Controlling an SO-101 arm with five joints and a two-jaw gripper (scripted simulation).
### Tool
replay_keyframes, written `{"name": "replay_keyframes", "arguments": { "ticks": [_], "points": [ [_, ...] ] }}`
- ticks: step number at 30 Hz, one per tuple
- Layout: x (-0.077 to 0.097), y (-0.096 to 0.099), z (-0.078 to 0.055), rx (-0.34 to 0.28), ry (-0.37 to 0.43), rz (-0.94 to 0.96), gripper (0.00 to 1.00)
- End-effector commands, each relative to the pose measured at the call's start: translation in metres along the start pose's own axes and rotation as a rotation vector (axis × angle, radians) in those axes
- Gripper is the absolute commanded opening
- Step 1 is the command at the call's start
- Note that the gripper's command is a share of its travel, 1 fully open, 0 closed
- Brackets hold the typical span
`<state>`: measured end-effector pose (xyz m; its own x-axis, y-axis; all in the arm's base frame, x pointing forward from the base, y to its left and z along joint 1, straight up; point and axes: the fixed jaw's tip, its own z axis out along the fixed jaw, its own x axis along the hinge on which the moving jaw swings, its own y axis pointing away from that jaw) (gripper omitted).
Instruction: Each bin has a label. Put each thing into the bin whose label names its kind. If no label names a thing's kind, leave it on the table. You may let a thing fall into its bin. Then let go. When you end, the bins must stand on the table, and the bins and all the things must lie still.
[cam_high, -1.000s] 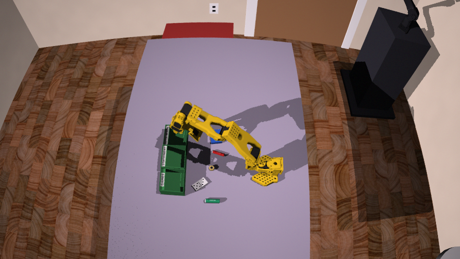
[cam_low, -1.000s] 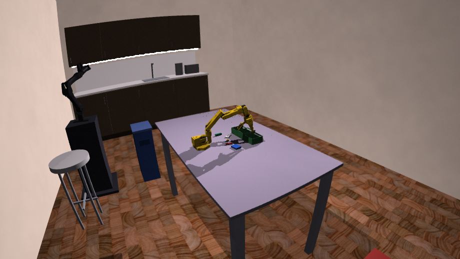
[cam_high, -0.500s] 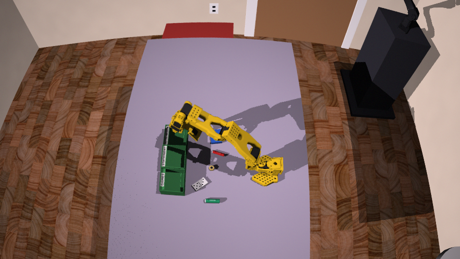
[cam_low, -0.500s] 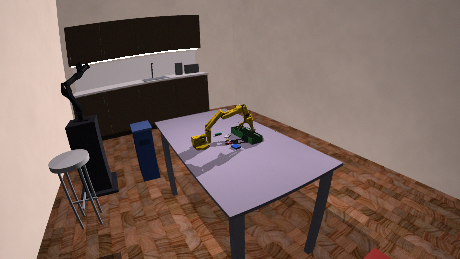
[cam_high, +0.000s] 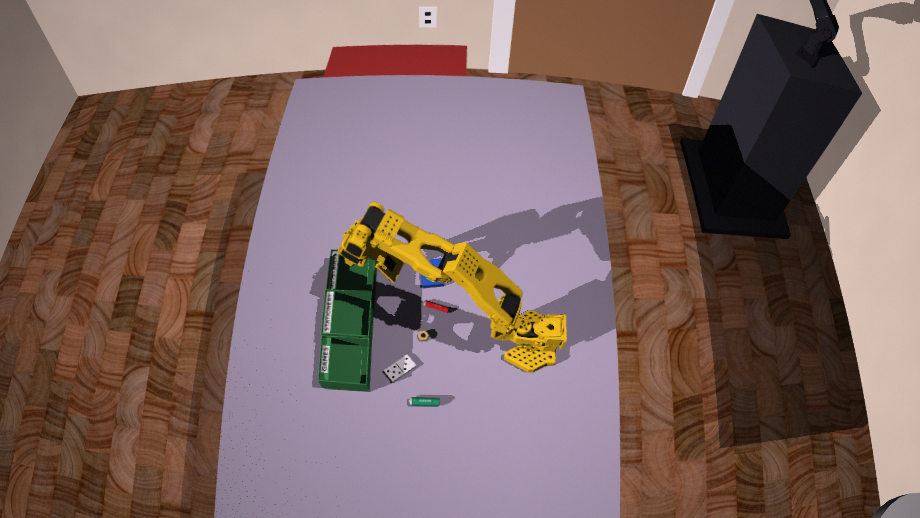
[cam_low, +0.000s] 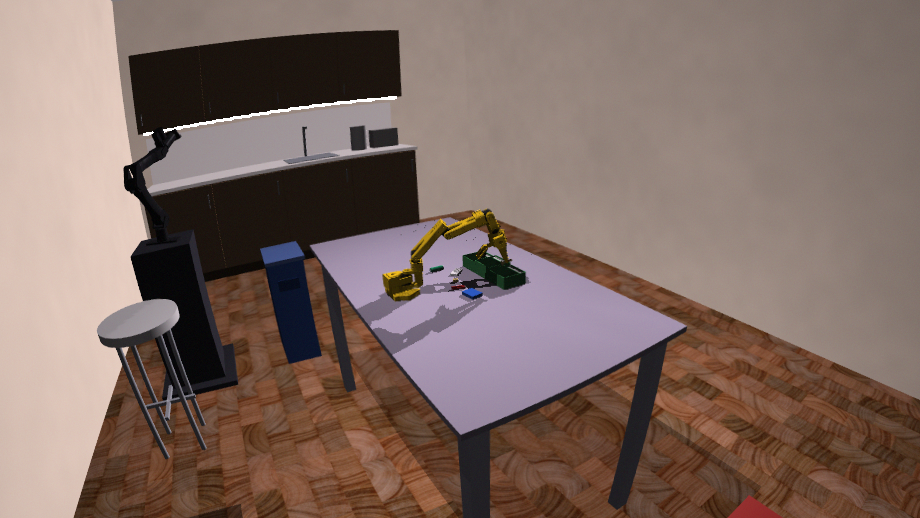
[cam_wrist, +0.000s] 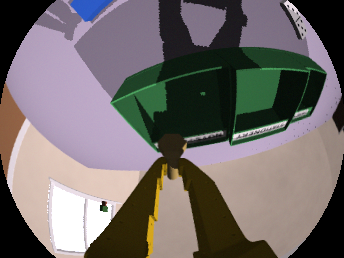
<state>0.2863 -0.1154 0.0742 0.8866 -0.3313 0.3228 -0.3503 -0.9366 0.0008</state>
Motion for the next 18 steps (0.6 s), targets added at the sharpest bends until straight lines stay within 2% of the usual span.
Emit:
{"name": "replay_keyframes", "arguments": {
  "ticks": [1, 18],
  "points": [
    [0.009, 0.003, -0.008, -0.003, 0.056, 0.004, 0.00],
    [0.004, 0.003, 0.006, -0.003, 0.018, 0.004, 0.00]
  ]
}}
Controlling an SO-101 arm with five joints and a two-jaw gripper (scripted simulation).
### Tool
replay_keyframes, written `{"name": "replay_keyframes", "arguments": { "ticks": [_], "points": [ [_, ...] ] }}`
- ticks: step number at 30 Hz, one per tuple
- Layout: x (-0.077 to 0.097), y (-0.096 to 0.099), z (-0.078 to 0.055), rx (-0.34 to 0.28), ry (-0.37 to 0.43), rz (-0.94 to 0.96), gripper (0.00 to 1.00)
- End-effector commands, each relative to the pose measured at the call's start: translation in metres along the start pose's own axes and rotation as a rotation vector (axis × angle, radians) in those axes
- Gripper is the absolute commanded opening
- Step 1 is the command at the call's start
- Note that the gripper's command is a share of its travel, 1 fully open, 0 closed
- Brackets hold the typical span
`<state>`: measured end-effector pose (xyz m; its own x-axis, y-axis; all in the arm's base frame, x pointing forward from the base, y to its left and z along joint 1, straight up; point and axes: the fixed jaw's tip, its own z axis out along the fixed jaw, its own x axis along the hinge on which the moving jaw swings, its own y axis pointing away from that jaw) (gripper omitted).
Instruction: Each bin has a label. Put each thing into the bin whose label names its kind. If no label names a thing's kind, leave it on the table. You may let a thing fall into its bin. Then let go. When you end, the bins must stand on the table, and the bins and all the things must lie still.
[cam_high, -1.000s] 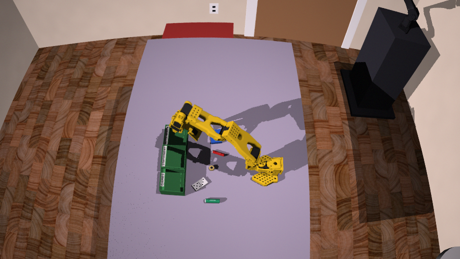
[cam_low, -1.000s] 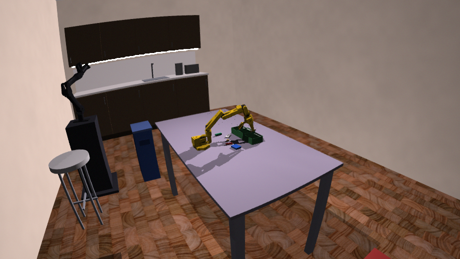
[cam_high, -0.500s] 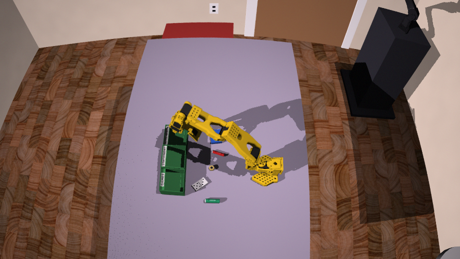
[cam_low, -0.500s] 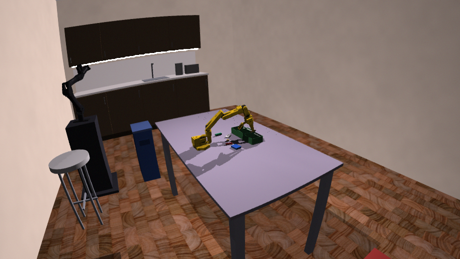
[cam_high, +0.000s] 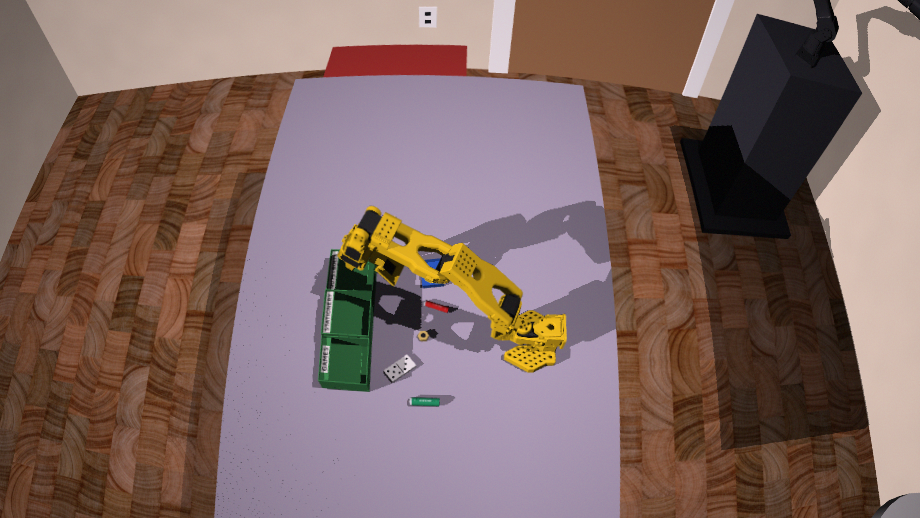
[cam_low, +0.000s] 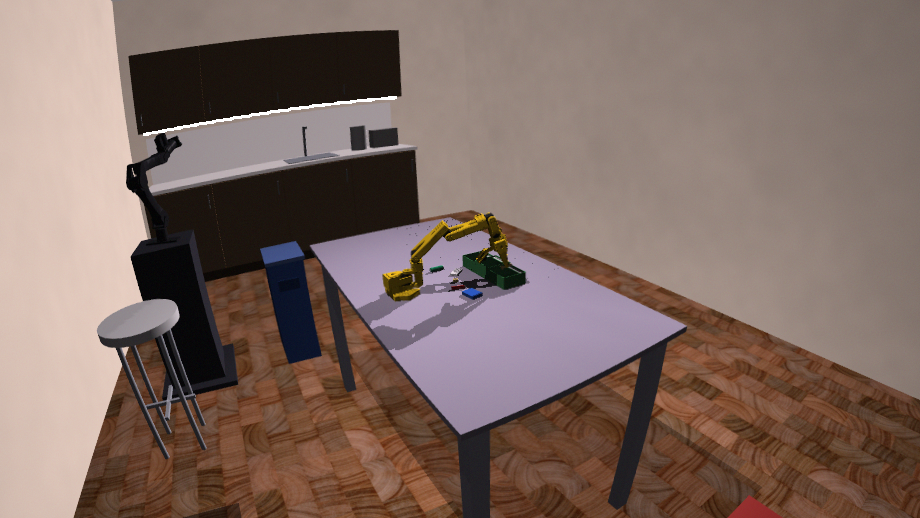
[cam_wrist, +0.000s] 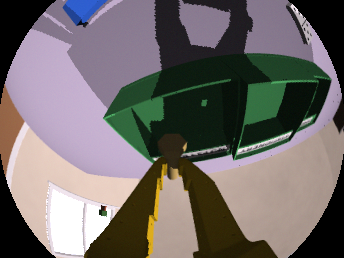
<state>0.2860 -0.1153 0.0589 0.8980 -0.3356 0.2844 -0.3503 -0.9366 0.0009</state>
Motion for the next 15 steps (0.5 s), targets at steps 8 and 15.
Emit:
{"name": "replay_keyframes", "arguments": {
  "ticks": [8, 15],
  "points": [
    [0.0087, 0.0034, -0.0082, -0.002, 0.056, 0.004, 0.00],
    [0.0047, 0.0033, -0.0058, -0.002, 0.029, 0.004, 0.00]
  ]
}}
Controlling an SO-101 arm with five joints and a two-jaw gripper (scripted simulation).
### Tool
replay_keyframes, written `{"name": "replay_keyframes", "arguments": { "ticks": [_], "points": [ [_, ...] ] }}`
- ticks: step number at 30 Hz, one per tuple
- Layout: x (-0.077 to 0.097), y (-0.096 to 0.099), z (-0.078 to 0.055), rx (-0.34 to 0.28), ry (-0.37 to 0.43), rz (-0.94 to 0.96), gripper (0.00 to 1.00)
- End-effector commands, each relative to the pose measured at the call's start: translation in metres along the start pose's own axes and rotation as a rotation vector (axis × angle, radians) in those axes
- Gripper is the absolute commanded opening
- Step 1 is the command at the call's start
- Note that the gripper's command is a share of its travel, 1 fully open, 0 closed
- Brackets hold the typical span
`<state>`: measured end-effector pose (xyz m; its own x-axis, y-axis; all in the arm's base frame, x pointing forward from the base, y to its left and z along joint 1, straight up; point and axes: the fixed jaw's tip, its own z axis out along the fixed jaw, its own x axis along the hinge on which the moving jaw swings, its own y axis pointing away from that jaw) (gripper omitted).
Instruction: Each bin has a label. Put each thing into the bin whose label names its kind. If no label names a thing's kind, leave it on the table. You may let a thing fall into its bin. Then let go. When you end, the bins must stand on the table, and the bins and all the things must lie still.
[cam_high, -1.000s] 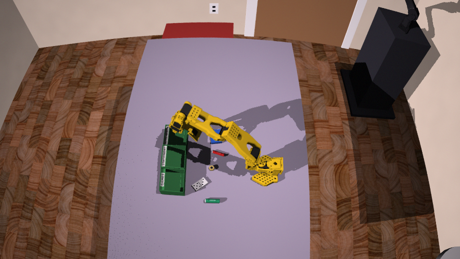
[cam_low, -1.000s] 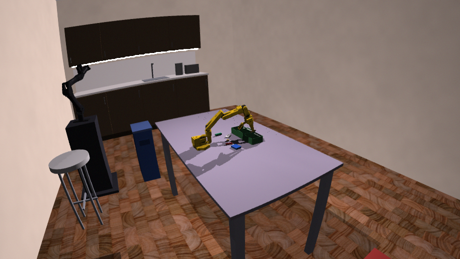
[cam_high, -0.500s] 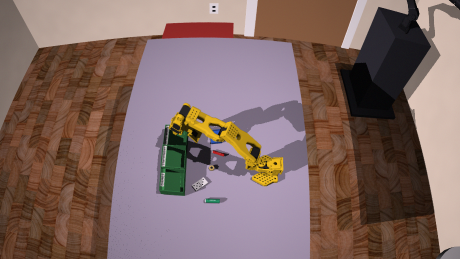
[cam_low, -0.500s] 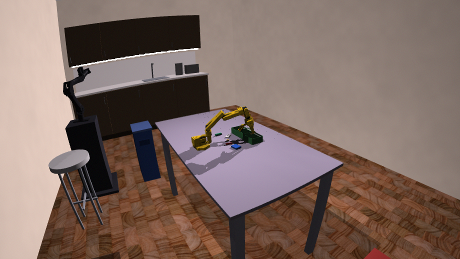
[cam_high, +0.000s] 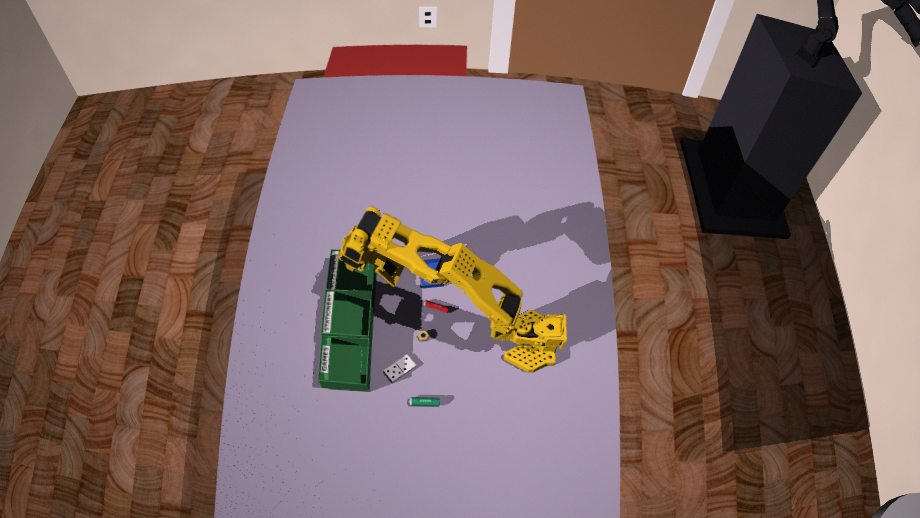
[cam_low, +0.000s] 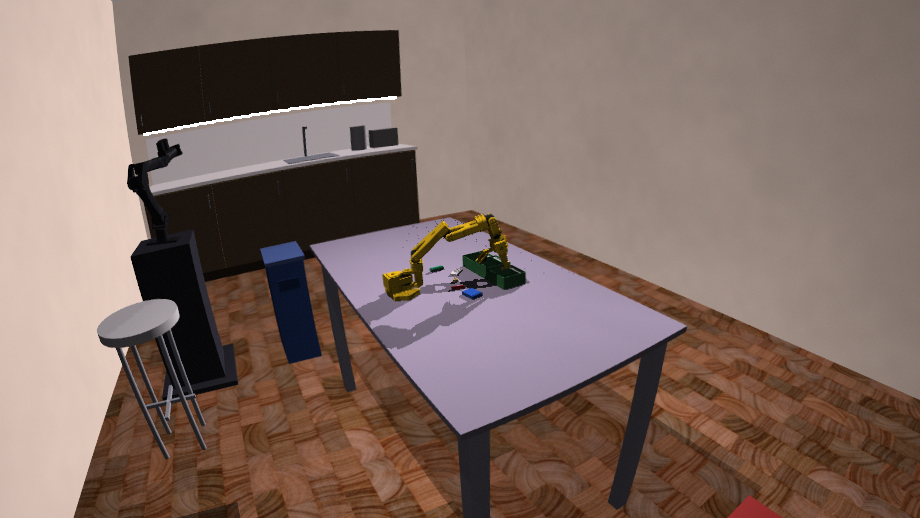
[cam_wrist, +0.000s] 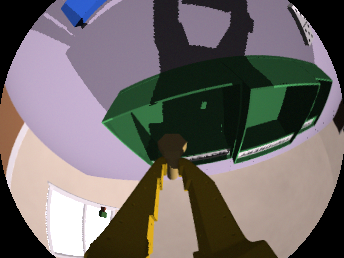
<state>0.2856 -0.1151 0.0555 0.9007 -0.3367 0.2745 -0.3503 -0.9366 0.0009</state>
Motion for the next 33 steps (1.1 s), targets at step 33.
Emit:
{"name": "replay_keyframes", "arguments": {
  "ticks": [33],
  "points": [
    [-0.001, 0.003, 0.007, -0.002, 0.000, 0.005, 0.00]
  ]
}}
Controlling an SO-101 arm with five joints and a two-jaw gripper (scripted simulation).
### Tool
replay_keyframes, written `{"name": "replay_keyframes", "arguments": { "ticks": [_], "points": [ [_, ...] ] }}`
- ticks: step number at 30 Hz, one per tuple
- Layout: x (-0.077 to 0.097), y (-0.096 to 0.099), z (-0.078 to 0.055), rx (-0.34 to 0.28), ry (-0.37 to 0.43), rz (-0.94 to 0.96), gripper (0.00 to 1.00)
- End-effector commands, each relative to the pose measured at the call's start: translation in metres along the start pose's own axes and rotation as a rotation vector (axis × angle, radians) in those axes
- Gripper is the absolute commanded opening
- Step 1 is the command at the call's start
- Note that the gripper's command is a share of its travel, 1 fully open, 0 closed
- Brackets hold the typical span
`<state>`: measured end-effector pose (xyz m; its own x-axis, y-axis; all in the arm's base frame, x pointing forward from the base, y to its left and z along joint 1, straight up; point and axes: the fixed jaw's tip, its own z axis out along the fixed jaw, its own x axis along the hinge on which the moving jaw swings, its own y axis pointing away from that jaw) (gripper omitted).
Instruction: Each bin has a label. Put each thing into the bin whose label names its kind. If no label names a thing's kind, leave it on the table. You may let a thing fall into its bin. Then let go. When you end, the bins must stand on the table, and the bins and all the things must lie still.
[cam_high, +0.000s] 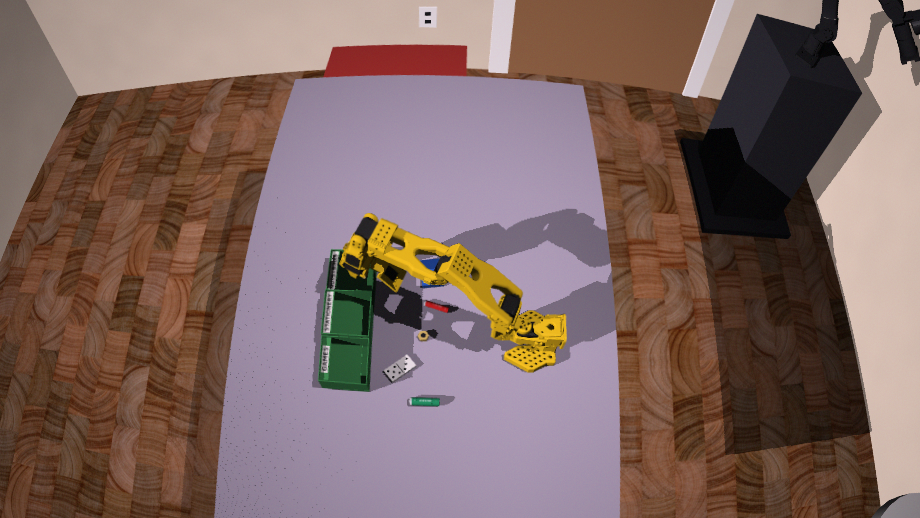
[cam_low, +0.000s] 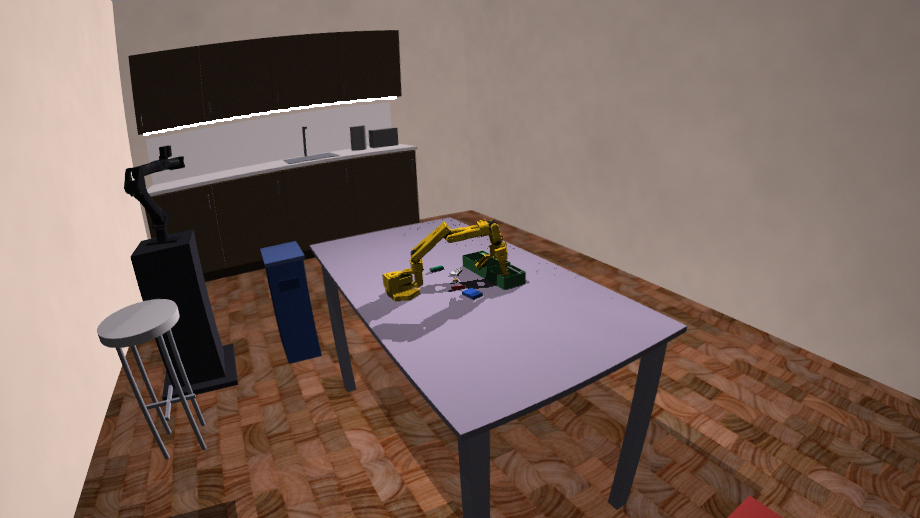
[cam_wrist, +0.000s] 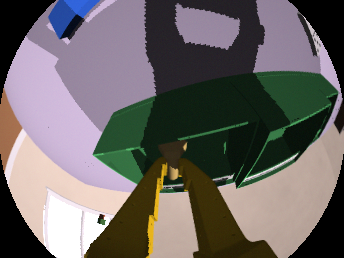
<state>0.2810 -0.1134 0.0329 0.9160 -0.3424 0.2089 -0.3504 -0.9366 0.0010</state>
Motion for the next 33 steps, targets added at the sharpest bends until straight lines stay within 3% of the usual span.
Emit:
{"name": "replay_keyframes", "arguments": {
  "ticks": [1, 10, 11, 33],
  "points": [
    [0.0091, 0.0033, -0.0139, -0.002, 0.067, 0.005, 0.00],
    [0.0091, 0.0033, -0.0139, -0.002, 0.067, 0.005, 0.00],
    [0.0136, 0.0033, -0.0216, -0.002, 0.114, 0.005, 0.00],
    [0.0134, 0.0033, -0.0197, -0.002, 0.114, 0.005, 0.00]
  ]
}}
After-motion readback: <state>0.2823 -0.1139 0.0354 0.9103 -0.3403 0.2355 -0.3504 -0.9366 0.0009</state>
